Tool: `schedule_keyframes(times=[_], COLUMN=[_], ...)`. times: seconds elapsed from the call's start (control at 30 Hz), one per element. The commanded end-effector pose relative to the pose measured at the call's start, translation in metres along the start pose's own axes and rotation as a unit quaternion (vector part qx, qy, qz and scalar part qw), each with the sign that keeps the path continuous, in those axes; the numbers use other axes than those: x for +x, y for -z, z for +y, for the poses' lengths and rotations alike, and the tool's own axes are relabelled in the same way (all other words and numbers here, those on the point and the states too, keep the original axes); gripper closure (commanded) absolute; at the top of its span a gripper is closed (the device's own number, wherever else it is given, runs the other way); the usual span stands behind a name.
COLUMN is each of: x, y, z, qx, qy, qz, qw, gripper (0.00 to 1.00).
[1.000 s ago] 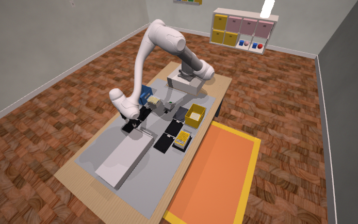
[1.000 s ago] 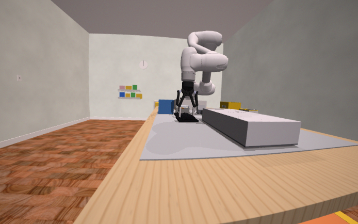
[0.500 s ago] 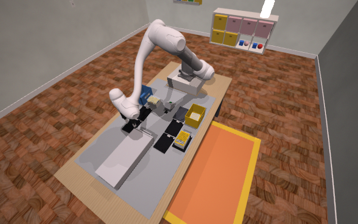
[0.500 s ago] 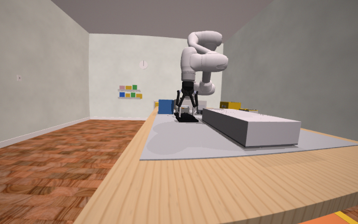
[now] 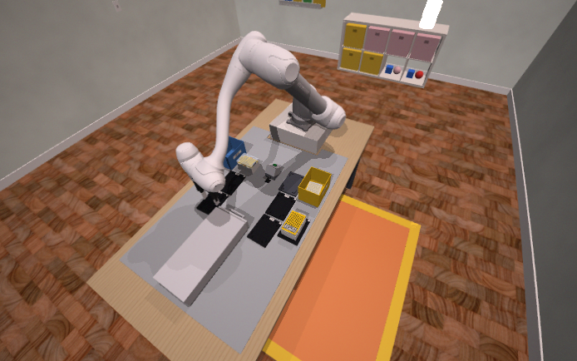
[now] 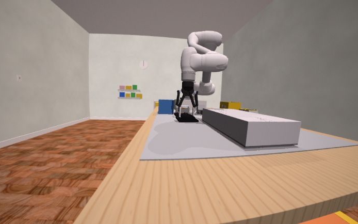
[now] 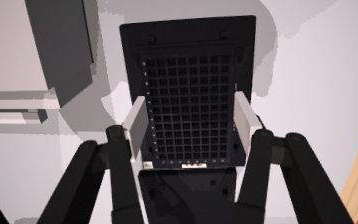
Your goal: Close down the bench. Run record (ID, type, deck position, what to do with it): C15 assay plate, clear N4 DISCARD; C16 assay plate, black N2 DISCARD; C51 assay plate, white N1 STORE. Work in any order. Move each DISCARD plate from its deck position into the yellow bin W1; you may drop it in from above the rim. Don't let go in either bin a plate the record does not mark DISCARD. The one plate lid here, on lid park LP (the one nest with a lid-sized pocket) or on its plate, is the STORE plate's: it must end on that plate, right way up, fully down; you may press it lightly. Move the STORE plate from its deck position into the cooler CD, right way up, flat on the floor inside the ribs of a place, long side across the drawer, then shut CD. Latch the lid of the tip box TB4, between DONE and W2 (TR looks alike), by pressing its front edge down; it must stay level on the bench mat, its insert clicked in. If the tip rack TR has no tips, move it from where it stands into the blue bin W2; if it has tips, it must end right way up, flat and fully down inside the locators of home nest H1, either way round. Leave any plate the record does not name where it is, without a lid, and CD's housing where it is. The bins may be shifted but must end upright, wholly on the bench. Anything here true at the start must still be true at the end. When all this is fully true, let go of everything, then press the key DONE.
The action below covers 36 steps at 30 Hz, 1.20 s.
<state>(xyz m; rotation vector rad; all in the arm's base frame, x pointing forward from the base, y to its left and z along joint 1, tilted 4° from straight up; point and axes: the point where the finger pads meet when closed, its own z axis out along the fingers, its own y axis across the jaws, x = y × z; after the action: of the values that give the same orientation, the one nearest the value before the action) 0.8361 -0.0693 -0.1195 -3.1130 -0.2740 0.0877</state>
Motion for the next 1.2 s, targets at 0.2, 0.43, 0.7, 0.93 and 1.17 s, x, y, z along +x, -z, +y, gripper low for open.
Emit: schedule_keyframes(times=[0.2, 0.43, 0.7, 0.93, 1.17], x=[-0.002, -0.002, -0.002, -0.002, -0.002], y=[0.004, 0.013, 0.021, 0.031, 0.039], z=[0.001, 0.001, 0.001, 0.001, 0.001], qx=[0.001, 0.001, 0.001, 0.001, 0.001], qy=[-0.001, -0.001, -0.001, -0.001, -0.001], qz=[-0.001, -0.001, -0.001, -0.001, -0.001], qw=[1.000, 1.000, 1.000, 1.000, 1.000], gripper=[1.00, 1.00, 1.00, 1.00, 1.00])
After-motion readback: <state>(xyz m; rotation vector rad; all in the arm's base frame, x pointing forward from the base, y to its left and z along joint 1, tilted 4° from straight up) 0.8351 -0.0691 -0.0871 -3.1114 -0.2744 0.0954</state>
